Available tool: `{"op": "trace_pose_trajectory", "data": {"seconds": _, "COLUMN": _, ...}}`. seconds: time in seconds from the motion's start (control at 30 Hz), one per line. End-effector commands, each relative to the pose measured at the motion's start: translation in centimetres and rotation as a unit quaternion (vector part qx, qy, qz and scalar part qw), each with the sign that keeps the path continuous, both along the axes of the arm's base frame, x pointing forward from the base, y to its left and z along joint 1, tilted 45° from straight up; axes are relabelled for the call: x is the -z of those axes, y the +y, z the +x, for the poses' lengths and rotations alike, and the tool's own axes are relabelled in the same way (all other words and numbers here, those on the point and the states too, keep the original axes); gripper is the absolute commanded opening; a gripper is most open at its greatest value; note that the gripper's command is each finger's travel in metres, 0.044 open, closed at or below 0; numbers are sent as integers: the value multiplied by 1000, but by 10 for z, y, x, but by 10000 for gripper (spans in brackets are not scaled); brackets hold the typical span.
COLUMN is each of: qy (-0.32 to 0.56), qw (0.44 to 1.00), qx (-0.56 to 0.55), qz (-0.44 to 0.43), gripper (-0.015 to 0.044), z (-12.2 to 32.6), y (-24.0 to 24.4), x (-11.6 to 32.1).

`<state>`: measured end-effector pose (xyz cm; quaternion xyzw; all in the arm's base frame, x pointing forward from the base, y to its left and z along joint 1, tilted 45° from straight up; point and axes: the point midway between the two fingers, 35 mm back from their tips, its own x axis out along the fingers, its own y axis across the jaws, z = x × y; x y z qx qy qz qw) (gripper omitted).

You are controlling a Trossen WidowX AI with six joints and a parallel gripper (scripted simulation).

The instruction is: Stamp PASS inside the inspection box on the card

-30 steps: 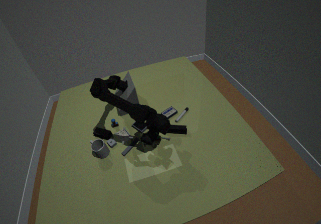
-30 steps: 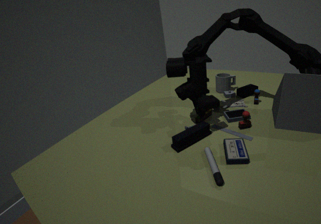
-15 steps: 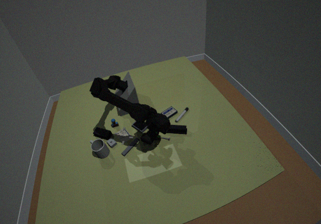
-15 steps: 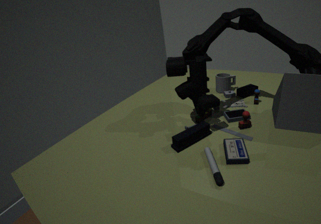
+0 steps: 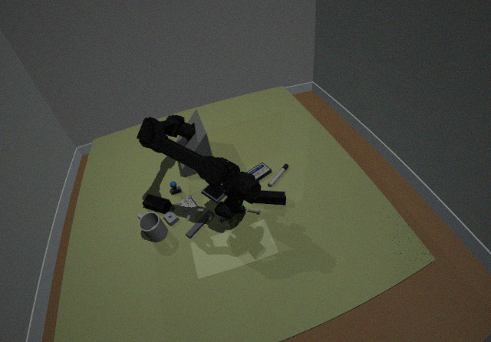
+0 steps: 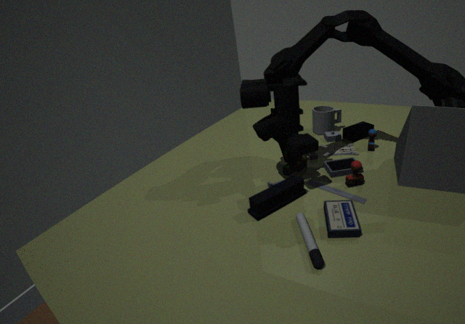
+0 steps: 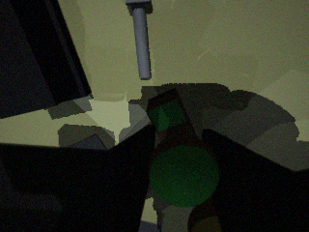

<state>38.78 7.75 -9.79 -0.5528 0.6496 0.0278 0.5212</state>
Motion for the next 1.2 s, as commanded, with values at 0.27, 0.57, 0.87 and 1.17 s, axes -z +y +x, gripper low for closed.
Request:
{"op": "trace_pose_trajectory", "data": {"seconds": 0.27, "qy": -2, "qw": 1000, "qx": 1, "qz": 2, "gripper": 0, "z": 0, "y": 5, "x": -4}}
{"op": "trace_pose_trajectory", "data": {"seconds": 0.57, "qy": -2, "qw": 1000, "qx": 1, "qz": 2, "gripper": 0, "z": 0, "y": 8, "x": -8}}
{"op": "trace_pose_trajectory", "data": {"seconds": 0.87, "qy": -2, "qw": 1000, "qx": 0, "qz": 2, "gripper": 0, "z": -1, "y": 11, "x": -11}}
{"op": "trace_pose_trajectory", "data": {"seconds": 1.17, "qy": -3, "qw": 1000, "qx": 0, "qz": 2, "gripper": 0, "z": -2, "y": 14, "x": -14}}
